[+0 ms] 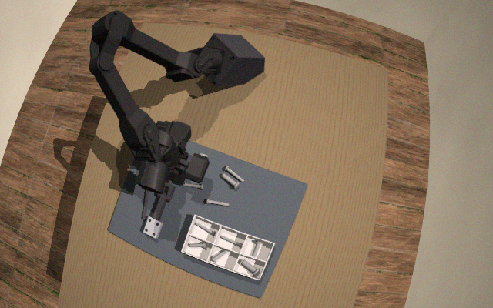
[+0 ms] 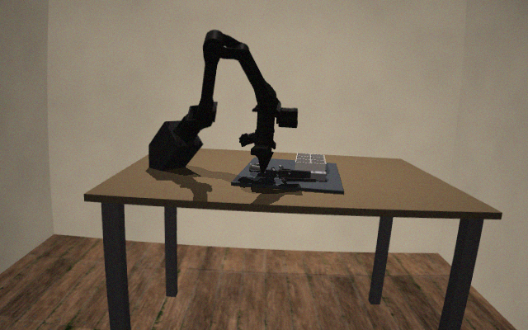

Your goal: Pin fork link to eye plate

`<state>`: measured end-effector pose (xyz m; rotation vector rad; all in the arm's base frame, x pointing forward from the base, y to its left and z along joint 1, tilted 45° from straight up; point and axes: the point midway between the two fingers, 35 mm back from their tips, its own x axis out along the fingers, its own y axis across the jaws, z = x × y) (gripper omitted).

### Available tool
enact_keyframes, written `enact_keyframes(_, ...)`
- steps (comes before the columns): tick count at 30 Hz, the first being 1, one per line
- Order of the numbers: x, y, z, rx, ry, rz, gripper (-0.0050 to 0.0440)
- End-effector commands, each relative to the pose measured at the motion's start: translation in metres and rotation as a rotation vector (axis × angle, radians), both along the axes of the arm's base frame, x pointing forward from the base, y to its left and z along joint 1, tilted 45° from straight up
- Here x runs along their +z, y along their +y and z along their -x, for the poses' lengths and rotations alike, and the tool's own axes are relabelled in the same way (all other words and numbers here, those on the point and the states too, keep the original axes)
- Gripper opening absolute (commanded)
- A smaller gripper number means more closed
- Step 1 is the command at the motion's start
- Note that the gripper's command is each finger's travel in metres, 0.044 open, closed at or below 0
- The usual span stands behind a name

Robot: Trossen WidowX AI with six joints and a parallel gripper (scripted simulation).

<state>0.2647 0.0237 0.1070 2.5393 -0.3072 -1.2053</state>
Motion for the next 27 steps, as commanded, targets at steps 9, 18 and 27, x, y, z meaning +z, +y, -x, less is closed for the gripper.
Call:
enact_keyframes(9, 0.0051, 0.0017, -0.0054, 0.002, -0.009, -0.003, 0.0)
enact_keyframes(18, 0.0011, 0.0004, -0.0013, 0.002, -0.009, -0.003, 0.0)
enact_keyframes(27, -0.0005, 0.0001, 0.0012, 0.002, -0.009, -0.003, 0.0)
